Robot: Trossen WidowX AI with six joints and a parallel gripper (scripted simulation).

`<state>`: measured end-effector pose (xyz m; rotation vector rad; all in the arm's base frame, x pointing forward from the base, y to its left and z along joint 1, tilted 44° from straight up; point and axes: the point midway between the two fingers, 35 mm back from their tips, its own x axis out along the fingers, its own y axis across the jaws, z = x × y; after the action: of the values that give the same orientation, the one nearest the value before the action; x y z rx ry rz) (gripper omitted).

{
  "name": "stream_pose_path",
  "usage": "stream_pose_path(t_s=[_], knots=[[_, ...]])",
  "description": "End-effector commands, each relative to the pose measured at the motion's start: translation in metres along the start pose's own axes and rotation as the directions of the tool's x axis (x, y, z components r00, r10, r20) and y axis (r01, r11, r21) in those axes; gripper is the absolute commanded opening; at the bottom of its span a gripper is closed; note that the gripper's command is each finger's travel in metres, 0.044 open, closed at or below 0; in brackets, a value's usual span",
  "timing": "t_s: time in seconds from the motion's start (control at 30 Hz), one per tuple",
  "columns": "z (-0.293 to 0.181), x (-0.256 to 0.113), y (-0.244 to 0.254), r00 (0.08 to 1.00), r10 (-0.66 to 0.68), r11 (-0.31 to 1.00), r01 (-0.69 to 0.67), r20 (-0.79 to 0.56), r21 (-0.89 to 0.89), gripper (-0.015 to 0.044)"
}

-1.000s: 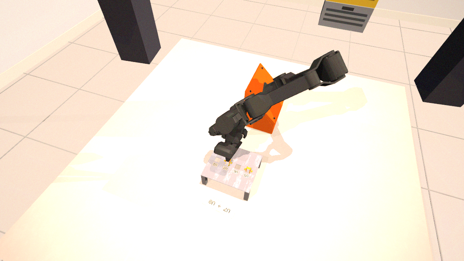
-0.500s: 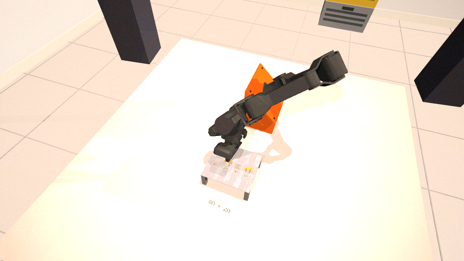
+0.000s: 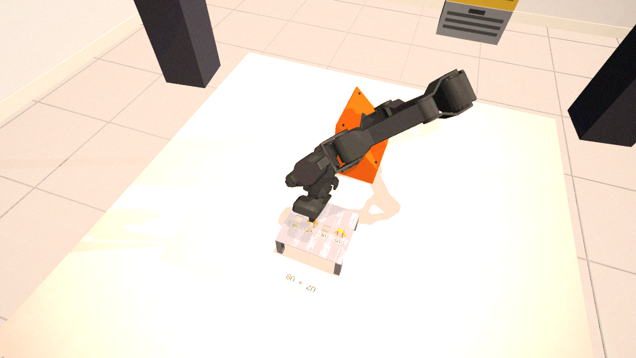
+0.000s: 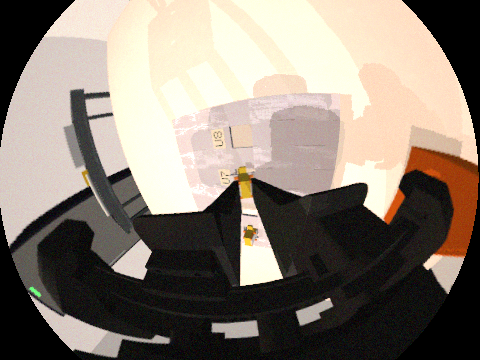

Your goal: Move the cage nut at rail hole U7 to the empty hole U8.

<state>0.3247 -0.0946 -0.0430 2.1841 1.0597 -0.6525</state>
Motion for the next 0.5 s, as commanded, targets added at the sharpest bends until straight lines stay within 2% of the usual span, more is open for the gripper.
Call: stream_pose_path(t_s=[0.0,0.47], knots=[[0.0004,-0.0004,0.0022,1.0,-0.004,1.0,0.004,0.003,-0.007,0.0028],[0.0006,-0.001,0.0033,1.0,-0.012,1.0,0.012,0.002,-0.007,0.0028]])
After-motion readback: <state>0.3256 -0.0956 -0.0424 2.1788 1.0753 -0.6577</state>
